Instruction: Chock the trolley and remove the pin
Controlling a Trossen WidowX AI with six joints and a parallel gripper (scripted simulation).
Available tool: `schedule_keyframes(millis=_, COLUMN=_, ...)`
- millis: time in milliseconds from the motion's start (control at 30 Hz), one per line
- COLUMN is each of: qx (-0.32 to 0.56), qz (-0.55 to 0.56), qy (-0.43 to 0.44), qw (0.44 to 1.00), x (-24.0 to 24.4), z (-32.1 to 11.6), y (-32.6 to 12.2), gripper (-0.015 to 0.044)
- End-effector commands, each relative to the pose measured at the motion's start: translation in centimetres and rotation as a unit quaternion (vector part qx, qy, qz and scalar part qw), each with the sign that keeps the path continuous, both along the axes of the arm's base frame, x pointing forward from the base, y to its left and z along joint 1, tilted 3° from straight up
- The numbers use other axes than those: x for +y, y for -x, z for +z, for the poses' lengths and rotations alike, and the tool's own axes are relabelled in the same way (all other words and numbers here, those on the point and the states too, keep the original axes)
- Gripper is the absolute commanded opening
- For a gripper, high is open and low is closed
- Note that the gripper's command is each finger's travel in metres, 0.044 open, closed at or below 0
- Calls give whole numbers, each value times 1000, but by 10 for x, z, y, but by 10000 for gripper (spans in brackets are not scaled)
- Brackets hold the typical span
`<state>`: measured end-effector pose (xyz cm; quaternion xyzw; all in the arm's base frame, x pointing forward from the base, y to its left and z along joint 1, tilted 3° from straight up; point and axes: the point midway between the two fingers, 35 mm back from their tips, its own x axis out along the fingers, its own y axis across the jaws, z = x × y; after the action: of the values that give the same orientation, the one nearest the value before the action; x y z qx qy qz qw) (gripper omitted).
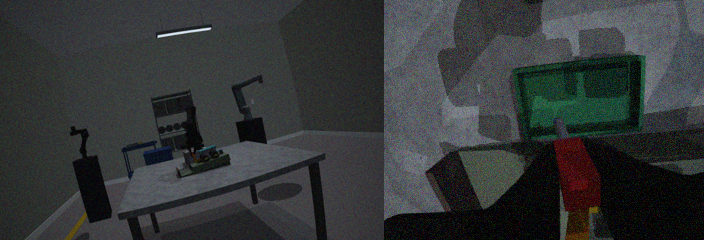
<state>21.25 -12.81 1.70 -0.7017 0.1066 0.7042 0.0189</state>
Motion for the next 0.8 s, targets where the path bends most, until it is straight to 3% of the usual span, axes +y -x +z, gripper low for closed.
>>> schedule_keyframes(millis=0, qx=8, qz=-4, qy=10, qw=1000, x=-5, z=-14, y=3, gripper=0)
schedule_keyframes(millis=533, qx=9, qz=-4, qy=11, qw=1000, x=-18, z=-44, y=9, gripper=0)
schedule_keyframes(millis=767, qx=9, qz=-4, qy=11, qw=1000, x=-15, z=-43, y=7, gripper=184)
